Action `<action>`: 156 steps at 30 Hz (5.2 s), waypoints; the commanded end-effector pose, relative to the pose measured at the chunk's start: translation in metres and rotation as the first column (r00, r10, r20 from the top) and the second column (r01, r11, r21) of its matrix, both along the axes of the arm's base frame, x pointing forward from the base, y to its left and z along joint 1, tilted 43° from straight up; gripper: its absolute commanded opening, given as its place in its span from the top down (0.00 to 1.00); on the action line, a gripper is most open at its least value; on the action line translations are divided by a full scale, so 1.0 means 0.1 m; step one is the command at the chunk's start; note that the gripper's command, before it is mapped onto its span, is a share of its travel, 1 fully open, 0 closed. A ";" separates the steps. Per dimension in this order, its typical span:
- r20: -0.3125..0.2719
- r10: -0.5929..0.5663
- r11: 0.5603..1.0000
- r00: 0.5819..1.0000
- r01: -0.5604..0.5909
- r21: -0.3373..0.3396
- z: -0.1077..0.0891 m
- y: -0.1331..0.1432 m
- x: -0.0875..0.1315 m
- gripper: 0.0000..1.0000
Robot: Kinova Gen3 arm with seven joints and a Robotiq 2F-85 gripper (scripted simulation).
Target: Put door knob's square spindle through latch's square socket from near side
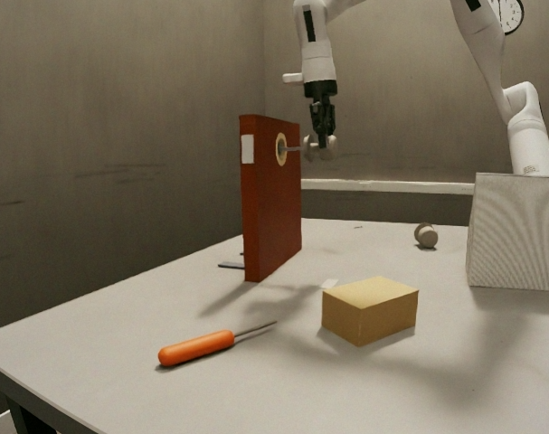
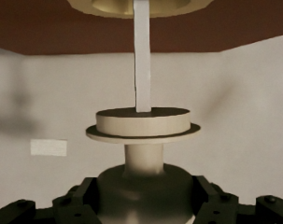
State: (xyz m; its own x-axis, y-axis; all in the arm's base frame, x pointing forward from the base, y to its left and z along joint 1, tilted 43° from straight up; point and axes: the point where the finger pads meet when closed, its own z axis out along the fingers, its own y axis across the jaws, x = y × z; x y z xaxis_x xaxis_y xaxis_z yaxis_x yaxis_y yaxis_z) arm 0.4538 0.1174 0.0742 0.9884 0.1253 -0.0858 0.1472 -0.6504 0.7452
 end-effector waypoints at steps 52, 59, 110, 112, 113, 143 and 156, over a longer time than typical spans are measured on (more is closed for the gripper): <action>0.001 0.001 1.000 1.000 -0.001 0.001 0.00 0.02 0.07 0.37; 0.001 0.001 1.000 1.000 -0.001 0.001 0.00 0.02 0.07 0.37; 0.001 0.001 1.000 1.000 -0.001 0.001 0.00 0.04 0.16 0.37; 0.001 0.001 1.000 1.000 -0.001 0.001 0.00 0.04 0.17 0.37; 0.001 0.001 1.000 1.000 -0.001 0.001 0.00 0.04 0.17 0.37; 0.001 0.001 1.000 1.000 -0.001 0.001 -0.01 0.05 0.23 0.37; 0.001 0.001 1.000 1.000 -0.001 0.001 -0.01 0.06 0.26 0.37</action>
